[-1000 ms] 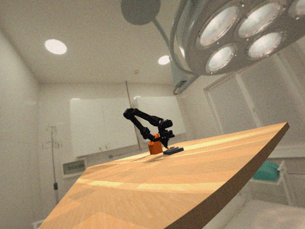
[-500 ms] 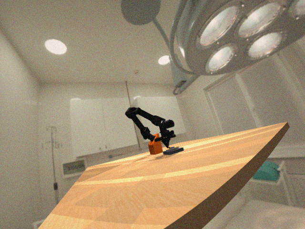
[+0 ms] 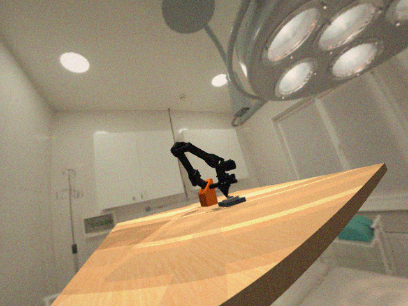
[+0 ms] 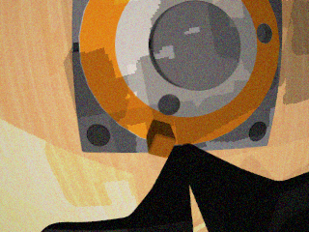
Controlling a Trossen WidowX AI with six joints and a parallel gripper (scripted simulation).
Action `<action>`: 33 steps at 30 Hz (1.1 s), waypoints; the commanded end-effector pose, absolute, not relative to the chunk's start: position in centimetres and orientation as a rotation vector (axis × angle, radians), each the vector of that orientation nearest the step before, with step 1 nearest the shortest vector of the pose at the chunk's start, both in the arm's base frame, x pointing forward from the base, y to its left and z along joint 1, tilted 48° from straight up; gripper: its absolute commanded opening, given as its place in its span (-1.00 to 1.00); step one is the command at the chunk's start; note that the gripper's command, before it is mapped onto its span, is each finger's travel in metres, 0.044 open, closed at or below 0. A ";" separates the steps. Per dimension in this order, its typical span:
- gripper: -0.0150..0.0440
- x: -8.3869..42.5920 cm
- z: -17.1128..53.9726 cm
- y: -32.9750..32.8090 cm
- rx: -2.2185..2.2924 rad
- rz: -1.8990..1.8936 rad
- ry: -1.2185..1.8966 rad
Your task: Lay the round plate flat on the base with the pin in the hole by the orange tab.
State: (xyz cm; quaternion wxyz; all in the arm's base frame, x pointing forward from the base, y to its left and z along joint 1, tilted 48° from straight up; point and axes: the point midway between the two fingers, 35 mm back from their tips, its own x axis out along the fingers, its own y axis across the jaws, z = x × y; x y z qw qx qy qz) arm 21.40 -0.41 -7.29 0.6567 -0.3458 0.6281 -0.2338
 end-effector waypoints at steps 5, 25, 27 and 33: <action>-0.49 21.9 -8.0 0.5 -0.769 -0.528 1.418; -0.49 23.3 -9.2 2.4 -0.767 -0.528 1.417; -0.49 23.4 -9.3 2.5 -0.767 -0.528 1.417; -0.49 23.9 -9.5 2.8 -0.767 -0.527 1.417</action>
